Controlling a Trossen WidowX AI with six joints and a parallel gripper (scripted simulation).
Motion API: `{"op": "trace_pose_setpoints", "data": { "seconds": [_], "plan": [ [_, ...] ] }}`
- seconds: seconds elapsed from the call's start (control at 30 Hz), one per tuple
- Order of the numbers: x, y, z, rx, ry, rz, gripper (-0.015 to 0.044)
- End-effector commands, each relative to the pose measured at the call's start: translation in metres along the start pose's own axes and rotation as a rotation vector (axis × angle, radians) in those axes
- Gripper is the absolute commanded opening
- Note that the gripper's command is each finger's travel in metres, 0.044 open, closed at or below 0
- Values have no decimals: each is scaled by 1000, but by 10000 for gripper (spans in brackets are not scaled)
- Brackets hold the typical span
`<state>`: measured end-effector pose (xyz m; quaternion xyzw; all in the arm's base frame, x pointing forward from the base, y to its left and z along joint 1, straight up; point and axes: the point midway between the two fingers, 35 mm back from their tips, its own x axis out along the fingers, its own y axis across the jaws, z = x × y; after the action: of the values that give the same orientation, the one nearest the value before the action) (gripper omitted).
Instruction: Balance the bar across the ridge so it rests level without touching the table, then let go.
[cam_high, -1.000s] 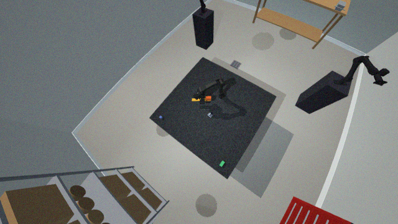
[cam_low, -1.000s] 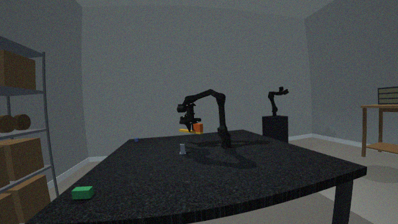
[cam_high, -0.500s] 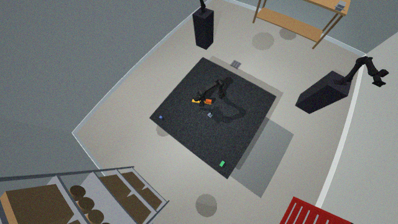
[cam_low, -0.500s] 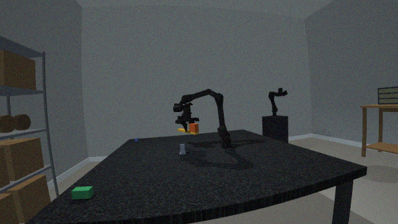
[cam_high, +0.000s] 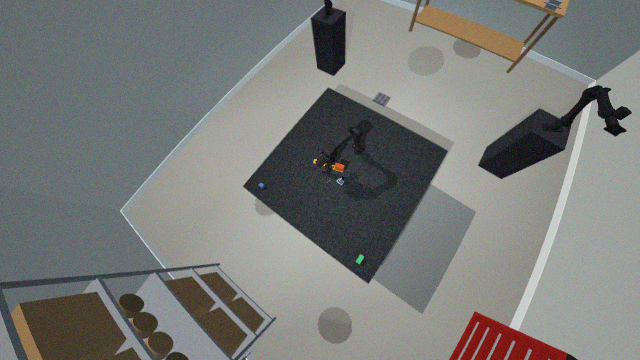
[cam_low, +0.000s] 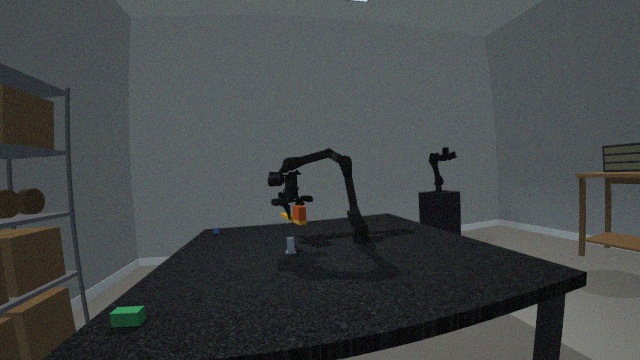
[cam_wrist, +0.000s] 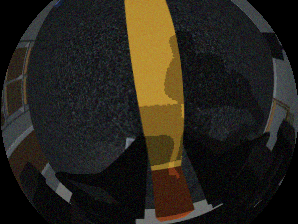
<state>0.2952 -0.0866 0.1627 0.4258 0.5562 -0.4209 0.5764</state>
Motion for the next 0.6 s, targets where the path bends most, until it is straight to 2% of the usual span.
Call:
{"op": "trace_pose_setpoints", "data": {
  "seconds": [0.0, 0.57],
  "plan": [
    [-1, 14, -13, 65, 4, 3, 0],
    [-2, 50, -64, 300, 10, 5, 0]
  ]
}}
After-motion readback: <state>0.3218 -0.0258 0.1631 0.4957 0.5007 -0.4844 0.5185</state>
